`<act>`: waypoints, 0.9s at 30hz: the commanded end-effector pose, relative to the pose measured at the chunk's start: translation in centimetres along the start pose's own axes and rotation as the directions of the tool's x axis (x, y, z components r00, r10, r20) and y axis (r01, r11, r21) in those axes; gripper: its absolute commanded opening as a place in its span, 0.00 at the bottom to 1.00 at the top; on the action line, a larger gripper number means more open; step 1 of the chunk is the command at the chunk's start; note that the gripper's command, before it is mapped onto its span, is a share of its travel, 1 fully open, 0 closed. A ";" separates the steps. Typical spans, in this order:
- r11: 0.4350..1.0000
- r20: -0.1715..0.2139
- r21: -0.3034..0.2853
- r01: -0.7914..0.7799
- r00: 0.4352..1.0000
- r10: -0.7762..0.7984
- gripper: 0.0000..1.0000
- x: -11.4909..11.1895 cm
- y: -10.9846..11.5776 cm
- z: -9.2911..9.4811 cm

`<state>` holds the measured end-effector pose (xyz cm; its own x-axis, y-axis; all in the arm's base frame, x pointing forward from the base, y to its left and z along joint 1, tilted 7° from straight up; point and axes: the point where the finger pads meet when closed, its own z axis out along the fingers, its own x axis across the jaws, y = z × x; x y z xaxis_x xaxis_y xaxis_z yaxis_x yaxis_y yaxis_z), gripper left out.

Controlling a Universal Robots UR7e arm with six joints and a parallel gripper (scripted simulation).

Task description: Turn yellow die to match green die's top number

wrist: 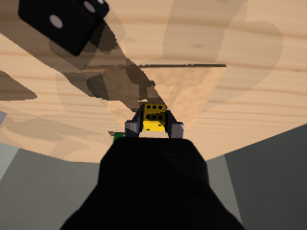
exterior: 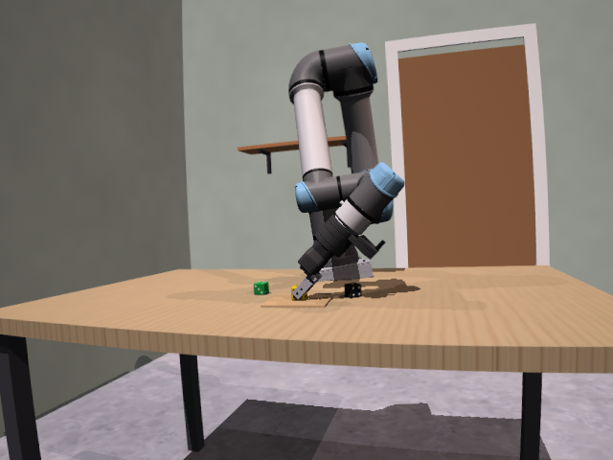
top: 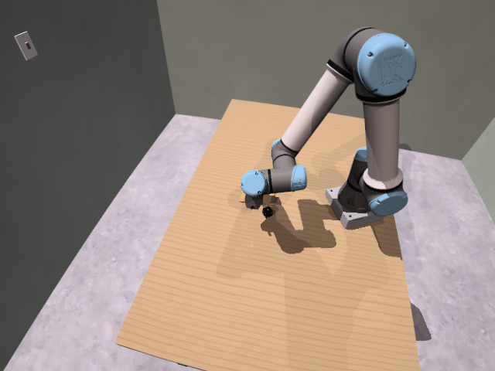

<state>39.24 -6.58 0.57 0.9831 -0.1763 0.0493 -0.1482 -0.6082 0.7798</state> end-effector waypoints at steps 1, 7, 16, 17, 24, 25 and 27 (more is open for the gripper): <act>1.000 -0.001 0.000 -0.001 1.000 0.001 0.57 0.0 0.0 0.0; 1.000 -0.001 0.000 -0.001 1.000 0.001 0.57 0.0 0.0 0.0; 1.000 -0.001 0.000 -0.001 1.000 0.001 0.57 0.0 0.0 0.0; 1.000 -0.001 0.000 -0.001 1.000 0.001 0.57 0.0 0.0 0.0; 1.000 -0.001 0.000 -0.001 1.000 0.001 0.57 0.0 0.4 -0.4; 1.000 -0.001 0.000 -0.001 1.000 0.001 0.57 0.0 0.6 -0.6; 1.000 -0.001 0.000 -0.001 1.000 0.001 0.57 0.0 1.0 -1.0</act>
<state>39.20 -6.53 1.05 0.9832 -0.1762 0.0481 -0.1472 -0.6084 0.7799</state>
